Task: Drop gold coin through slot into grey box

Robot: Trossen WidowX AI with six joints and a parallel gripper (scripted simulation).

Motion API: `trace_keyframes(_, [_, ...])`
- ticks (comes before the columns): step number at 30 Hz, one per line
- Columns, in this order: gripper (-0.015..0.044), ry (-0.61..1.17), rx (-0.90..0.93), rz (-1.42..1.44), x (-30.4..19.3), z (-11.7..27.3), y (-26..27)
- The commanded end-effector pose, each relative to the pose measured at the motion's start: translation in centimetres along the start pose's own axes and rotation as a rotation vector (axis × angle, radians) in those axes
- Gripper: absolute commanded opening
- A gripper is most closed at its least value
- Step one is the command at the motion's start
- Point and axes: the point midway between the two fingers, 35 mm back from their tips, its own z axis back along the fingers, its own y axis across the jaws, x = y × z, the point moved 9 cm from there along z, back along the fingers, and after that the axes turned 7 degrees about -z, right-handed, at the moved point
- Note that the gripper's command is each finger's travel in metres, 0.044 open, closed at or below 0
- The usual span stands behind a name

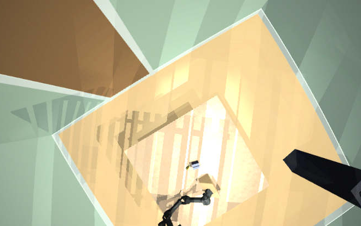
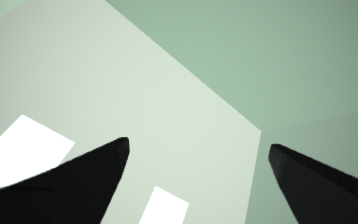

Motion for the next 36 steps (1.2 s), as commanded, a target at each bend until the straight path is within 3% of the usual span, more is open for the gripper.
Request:
trace_keyframes(1, [0.0374,0.008,-0.003,0.003,-0.1,-0.2,0.0])
trace_keyframes(9, [0.0164,0.385,-0.112,0.122,-7.2,-9.1,0.6])
trace_keyframes(19, [0.0161,0.938,-0.252,0.276,-20.4,-15.6,-1.3])
trace_keyframes(28, [0.0161,1.427,-0.376,0.436,-32.5,-14.6,-5.5])
trace_keyframes(36, [0.0161,1.906,-0.491,0.571,-40.7,-8.2,-9.9])
